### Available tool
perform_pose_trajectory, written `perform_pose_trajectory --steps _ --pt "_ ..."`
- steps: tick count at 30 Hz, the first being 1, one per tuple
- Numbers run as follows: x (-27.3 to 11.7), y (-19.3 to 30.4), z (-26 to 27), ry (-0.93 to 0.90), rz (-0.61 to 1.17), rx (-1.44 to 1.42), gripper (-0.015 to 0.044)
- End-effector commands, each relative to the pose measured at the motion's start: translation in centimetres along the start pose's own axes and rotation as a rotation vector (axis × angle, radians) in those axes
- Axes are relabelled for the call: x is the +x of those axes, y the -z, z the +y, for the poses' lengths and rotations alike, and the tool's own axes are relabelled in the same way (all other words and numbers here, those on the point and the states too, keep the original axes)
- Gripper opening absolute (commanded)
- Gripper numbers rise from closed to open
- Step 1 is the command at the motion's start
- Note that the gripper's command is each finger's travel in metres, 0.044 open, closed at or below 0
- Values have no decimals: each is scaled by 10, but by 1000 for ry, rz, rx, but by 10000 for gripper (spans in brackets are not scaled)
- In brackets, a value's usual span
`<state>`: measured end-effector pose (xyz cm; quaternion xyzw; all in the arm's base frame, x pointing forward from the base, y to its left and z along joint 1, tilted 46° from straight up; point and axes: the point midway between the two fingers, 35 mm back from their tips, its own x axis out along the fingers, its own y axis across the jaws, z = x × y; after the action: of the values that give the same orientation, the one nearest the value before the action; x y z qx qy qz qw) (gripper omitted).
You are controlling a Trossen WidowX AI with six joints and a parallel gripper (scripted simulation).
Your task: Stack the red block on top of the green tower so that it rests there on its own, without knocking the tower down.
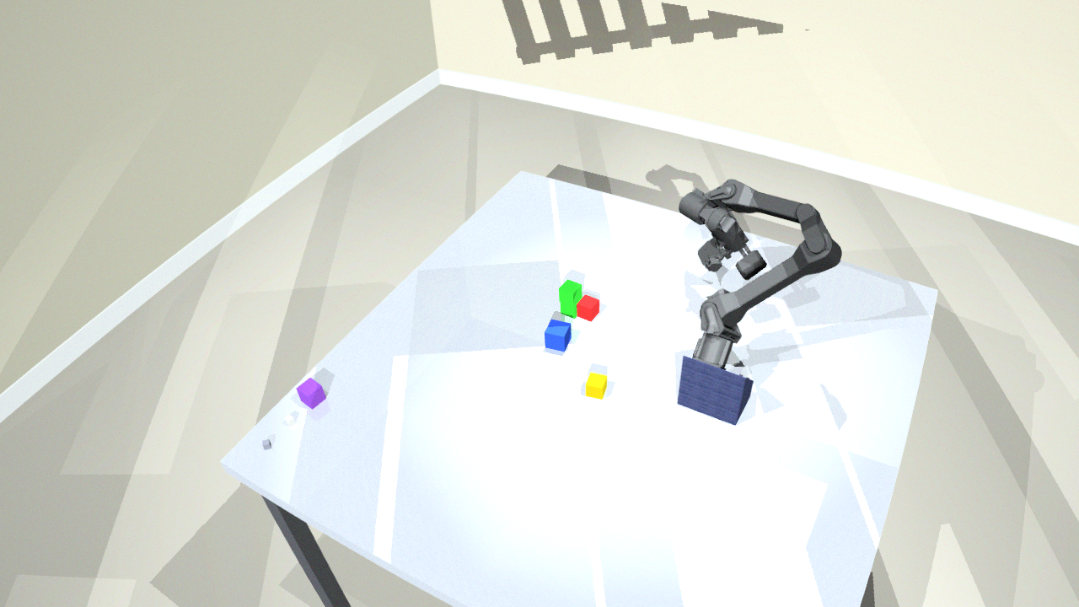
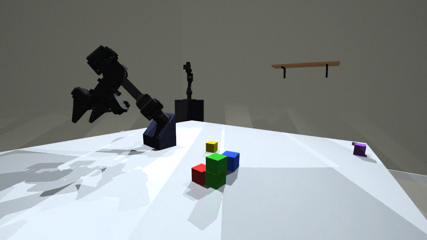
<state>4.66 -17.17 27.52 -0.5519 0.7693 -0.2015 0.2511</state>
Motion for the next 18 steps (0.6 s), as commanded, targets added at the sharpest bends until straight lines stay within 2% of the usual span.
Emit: perform_pose_trajectory --steps 1,18 --pt "-4 -15 -18 2 -71 97 440" --pt "-40 -103 -78 -57 -341 306 440"
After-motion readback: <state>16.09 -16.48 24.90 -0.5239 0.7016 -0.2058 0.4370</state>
